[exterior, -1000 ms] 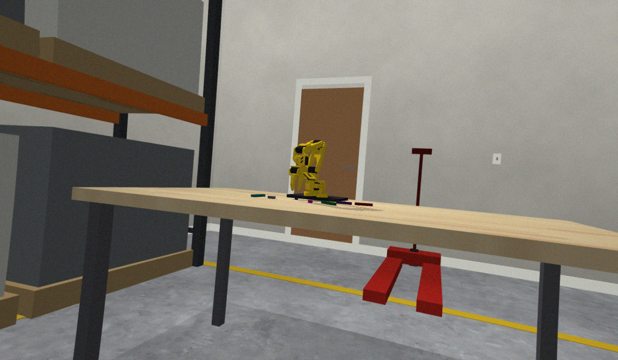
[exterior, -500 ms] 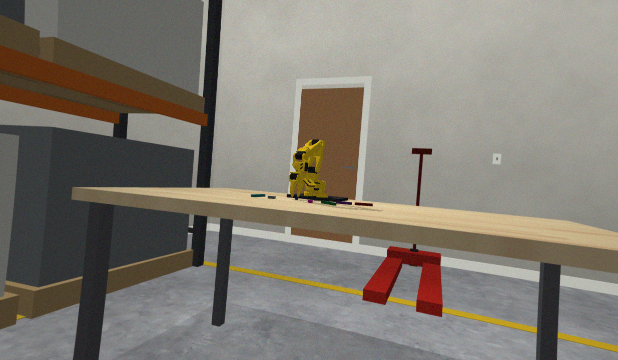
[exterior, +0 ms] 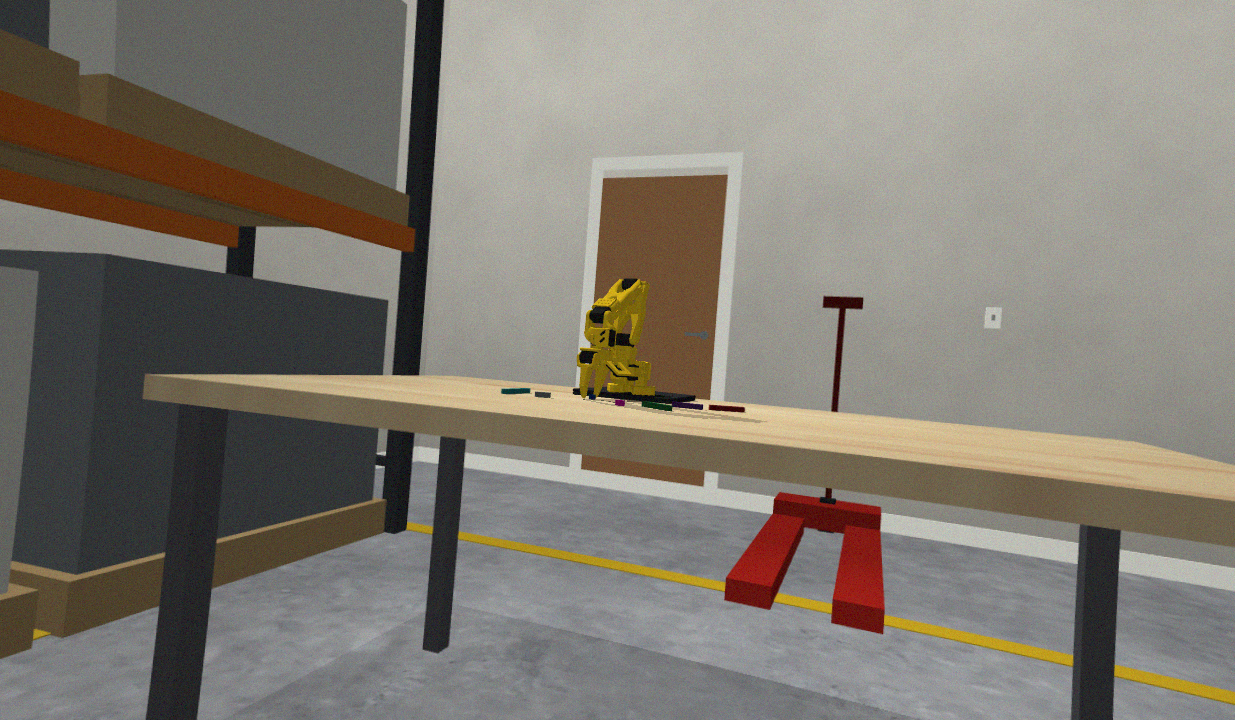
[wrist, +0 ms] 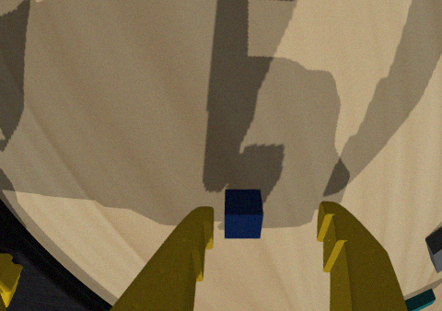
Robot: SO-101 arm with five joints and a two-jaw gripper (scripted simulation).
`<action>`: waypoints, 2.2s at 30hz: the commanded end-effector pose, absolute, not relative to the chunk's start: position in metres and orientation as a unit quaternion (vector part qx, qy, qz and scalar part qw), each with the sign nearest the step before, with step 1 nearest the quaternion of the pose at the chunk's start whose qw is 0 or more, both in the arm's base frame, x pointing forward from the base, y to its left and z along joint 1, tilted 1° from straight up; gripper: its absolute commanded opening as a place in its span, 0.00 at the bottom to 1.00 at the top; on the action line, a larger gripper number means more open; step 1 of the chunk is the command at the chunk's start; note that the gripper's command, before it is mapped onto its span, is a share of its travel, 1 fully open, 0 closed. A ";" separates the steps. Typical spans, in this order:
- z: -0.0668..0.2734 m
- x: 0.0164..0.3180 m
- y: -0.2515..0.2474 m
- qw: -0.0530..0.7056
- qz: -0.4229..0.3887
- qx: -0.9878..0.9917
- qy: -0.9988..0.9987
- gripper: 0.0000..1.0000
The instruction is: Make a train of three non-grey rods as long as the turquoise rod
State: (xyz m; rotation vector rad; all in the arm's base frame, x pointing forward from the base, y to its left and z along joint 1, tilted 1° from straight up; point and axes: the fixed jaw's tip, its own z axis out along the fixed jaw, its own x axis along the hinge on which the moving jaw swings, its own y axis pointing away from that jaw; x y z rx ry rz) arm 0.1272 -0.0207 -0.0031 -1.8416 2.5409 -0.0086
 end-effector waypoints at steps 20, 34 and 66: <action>-0.007 0.123 -0.018 -0.006 0.006 -0.586 0.810 0.18; -0.007 0.123 -0.018 -0.006 0.006 -0.586 0.810 0.13; -0.007 0.123 -0.018 -0.006 0.006 -0.586 0.810 0.00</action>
